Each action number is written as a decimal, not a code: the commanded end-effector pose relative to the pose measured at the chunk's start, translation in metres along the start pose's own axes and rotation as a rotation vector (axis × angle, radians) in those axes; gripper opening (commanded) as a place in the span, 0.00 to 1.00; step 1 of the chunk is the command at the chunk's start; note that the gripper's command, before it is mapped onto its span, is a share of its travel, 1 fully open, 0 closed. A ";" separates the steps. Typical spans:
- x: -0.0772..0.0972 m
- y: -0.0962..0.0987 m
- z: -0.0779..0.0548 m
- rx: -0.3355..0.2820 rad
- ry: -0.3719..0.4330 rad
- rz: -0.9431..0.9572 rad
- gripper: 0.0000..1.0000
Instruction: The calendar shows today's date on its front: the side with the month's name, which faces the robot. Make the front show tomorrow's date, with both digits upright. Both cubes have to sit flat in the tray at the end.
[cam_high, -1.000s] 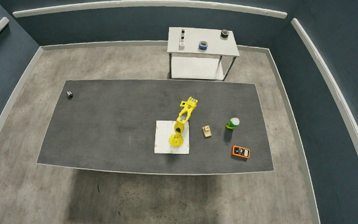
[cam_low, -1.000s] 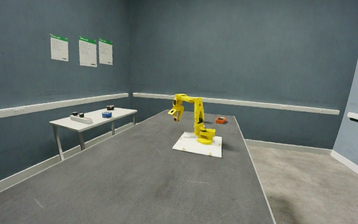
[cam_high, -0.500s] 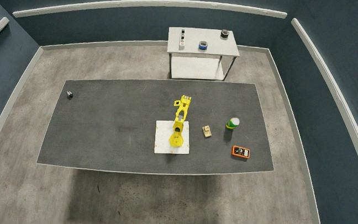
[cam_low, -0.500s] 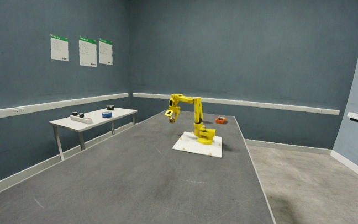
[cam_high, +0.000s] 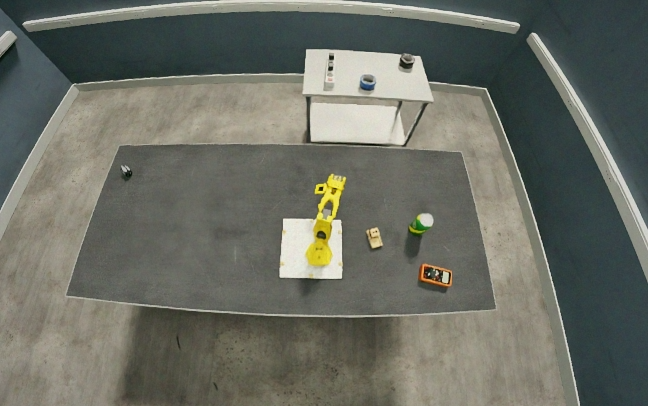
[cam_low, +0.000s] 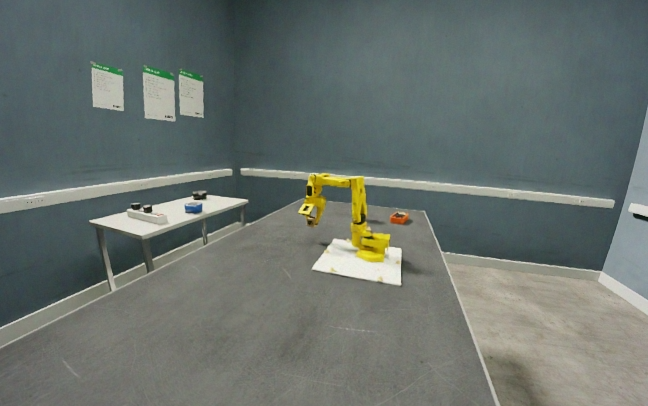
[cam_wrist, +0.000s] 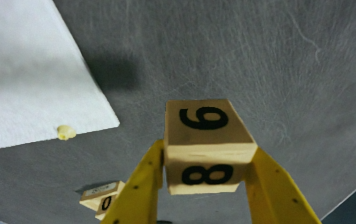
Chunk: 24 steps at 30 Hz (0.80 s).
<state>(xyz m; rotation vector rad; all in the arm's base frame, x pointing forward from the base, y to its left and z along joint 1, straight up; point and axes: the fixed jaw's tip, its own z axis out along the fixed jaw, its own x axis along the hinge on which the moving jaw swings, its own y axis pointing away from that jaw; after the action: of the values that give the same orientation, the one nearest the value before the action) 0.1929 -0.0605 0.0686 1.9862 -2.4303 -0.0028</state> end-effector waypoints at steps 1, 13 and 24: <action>-0.001 0.000 0.004 0.007 -0.001 0.004 0.00; -0.002 0.001 0.015 0.004 -0.001 0.004 0.00; -0.003 0.001 0.019 -0.005 -0.002 -0.003 0.00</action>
<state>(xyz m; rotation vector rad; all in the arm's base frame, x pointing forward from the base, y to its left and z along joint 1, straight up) 0.1941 -0.0593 0.0523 1.9980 -2.4266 0.0082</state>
